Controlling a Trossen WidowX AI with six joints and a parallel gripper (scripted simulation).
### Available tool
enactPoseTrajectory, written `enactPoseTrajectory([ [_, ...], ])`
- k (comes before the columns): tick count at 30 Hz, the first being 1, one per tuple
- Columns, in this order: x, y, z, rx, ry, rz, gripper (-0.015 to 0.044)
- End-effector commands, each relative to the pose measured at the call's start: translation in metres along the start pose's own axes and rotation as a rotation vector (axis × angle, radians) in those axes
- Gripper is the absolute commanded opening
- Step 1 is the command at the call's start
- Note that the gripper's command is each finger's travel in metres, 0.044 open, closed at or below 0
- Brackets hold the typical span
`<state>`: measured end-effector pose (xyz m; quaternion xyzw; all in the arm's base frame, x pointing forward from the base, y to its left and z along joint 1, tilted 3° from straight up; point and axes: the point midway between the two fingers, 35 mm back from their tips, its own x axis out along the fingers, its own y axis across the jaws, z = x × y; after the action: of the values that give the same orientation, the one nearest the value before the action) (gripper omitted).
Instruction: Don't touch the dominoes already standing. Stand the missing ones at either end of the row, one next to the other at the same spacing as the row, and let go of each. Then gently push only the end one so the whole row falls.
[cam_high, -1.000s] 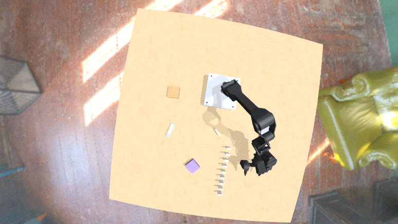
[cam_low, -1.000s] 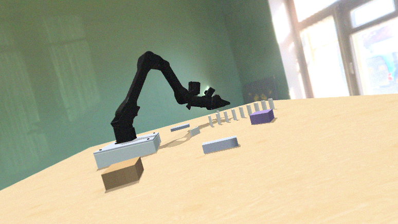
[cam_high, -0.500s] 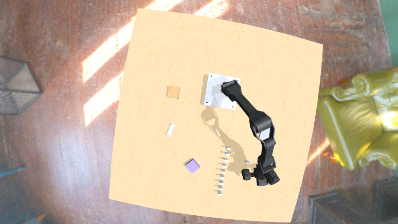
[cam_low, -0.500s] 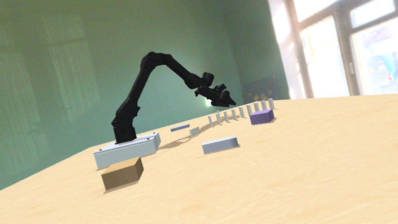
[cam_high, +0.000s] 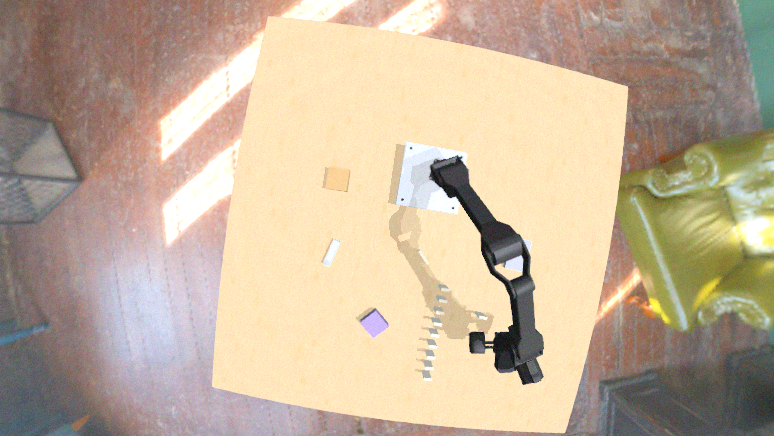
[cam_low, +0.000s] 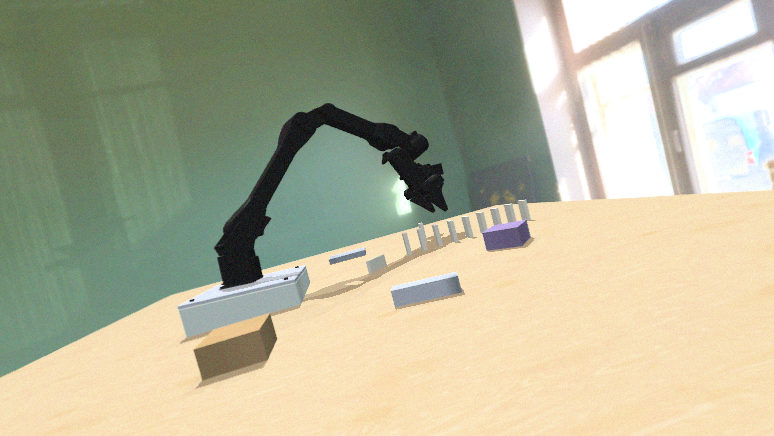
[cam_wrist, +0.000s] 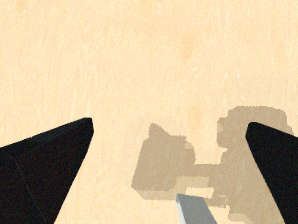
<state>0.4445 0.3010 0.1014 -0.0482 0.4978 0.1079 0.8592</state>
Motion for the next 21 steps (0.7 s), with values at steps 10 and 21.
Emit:
enactPoseTrajectory([
  [10,-0.062,-0.029,-0.038,0.141,0.426,-0.022,0.0440],
  [21,-0.047,-0.028,-0.043,0.141,0.426,-0.022,0.0440],
])
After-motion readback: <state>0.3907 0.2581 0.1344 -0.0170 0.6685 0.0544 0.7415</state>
